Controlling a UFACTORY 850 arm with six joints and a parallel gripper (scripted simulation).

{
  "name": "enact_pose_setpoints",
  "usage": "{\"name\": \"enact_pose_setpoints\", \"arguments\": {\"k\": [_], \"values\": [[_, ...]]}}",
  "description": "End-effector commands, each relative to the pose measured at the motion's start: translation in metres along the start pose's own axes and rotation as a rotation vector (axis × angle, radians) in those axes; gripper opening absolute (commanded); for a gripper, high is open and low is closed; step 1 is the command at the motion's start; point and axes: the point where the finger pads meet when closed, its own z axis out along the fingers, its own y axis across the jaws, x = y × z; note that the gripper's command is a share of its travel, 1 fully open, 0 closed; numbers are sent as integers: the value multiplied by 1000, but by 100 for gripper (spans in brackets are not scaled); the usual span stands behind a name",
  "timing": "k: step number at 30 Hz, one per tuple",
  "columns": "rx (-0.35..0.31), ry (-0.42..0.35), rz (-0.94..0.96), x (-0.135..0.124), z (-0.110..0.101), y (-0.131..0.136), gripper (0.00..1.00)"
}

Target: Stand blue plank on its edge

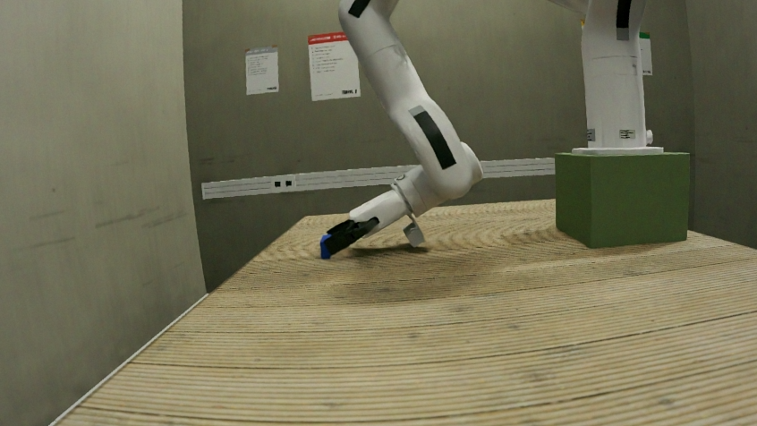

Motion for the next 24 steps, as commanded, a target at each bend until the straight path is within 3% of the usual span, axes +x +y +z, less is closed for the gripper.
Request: {"name": "enact_pose_setpoints", "arguments": {"k": [1, 15, 24], "values": [[0, -2, 0, -1, 0, 0, 100], [0, -2, 0, -1, -1, 0, 100], [0, -2, 0, -10, -16, 0, 100]]}}
